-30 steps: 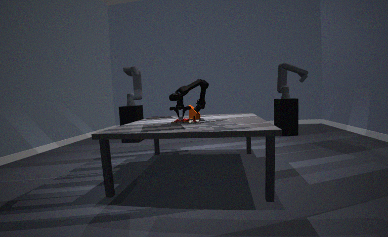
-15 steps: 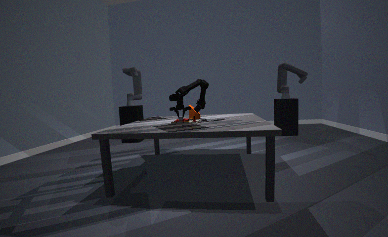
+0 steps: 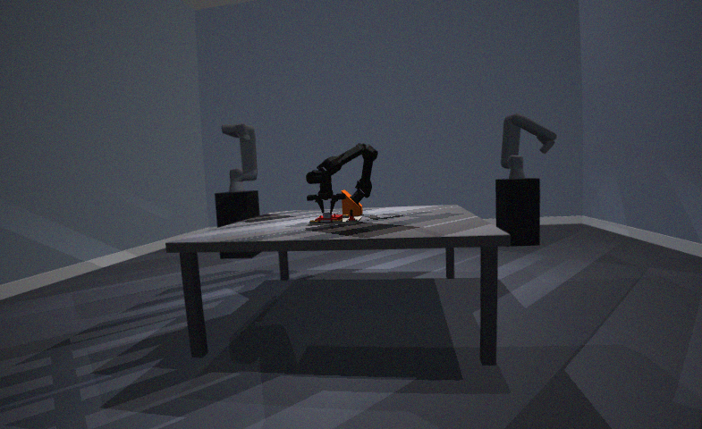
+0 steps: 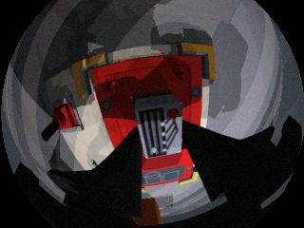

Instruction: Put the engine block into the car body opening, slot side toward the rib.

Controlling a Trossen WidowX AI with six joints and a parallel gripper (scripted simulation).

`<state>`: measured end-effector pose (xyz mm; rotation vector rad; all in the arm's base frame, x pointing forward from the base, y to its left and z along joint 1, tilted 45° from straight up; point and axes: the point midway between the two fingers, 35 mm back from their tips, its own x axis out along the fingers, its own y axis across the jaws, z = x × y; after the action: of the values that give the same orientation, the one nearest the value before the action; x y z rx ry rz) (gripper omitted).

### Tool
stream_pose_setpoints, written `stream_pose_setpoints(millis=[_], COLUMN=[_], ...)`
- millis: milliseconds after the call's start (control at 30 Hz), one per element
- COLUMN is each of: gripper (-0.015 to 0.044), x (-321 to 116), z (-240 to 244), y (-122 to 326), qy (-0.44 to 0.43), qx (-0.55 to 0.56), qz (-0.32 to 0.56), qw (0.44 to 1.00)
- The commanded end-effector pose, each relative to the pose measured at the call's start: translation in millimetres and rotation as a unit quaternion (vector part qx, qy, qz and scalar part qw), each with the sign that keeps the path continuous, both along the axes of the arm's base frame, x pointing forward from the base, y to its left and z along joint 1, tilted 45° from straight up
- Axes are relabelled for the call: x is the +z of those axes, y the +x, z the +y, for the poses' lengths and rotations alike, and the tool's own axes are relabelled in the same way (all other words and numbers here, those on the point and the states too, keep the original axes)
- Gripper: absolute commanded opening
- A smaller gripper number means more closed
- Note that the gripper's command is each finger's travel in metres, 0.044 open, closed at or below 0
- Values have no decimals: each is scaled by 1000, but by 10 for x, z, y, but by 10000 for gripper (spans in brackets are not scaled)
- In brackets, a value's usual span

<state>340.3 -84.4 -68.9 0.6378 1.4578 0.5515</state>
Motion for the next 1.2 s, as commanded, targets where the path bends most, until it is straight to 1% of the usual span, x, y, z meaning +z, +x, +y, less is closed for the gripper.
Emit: stream_pose_setpoints(millis=[0, 367, 700, 733, 1167], gripper=[159, 159, 422, 440, 440], x=[-4, -16, -11, -11, 3], z=[7, 19, 15, 15, 3], y=[6, 6, 2, 2, 4], qy=[2, 2, 1, 1, 1], qx=[-2, -2, 0, 0, -1], qz=[-1, 0, 0, 0, 0], qw=[1000, 1000, 1000, 1000, 1000])
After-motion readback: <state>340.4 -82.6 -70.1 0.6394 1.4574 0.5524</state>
